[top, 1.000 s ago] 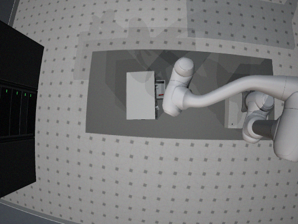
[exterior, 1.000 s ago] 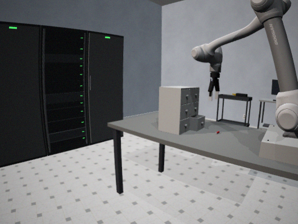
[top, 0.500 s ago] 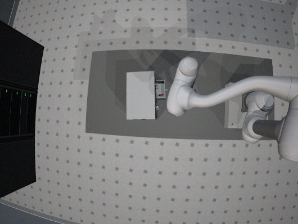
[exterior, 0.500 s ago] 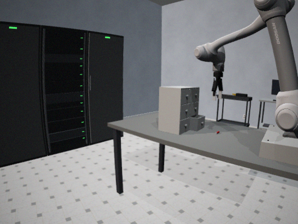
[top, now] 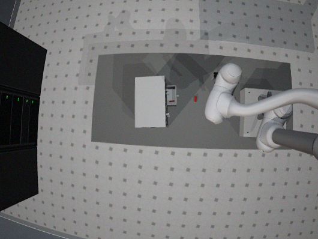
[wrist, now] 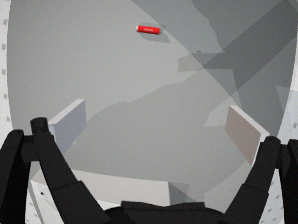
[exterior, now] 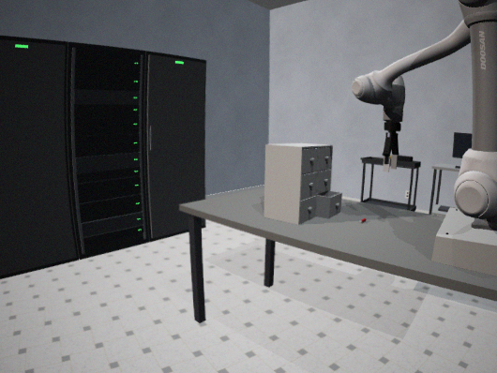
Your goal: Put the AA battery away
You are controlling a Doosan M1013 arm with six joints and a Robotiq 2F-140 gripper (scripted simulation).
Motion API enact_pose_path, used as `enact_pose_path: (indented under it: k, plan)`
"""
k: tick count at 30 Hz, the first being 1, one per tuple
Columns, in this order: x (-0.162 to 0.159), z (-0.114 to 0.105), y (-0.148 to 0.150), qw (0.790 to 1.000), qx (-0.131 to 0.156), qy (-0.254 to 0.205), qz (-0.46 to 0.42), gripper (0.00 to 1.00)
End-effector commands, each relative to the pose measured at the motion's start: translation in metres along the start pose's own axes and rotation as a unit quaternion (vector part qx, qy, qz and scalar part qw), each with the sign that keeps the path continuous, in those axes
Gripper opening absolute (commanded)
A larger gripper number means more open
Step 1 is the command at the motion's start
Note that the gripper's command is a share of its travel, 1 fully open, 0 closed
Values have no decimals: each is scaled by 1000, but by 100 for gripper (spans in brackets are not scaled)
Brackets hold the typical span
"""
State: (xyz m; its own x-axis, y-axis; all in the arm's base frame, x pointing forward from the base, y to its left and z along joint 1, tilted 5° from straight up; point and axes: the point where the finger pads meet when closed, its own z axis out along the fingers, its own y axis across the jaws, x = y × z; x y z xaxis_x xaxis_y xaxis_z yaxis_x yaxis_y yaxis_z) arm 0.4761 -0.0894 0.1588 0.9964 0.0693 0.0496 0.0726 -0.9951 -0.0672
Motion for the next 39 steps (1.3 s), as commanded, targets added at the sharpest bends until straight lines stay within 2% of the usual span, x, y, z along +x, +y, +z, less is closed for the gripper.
enact_pose_path:
  k: [1,8,12,17,19,28,34,39]
  plan:
    - [0,0,0,1000,0,3,0,100]
    - [7,7,0,999,0,41,0,100]
    - [15,15,0,996,0,90,0,100]
    - [29,29,0,985,0,175,0,100]
    - [29,29,0,985,0,175,0,100]
    - [47,46,0,960,1,279,0,100]
    - [55,55,0,945,1,327,0,100]
    - [59,59,0,937,1,350,0,100]
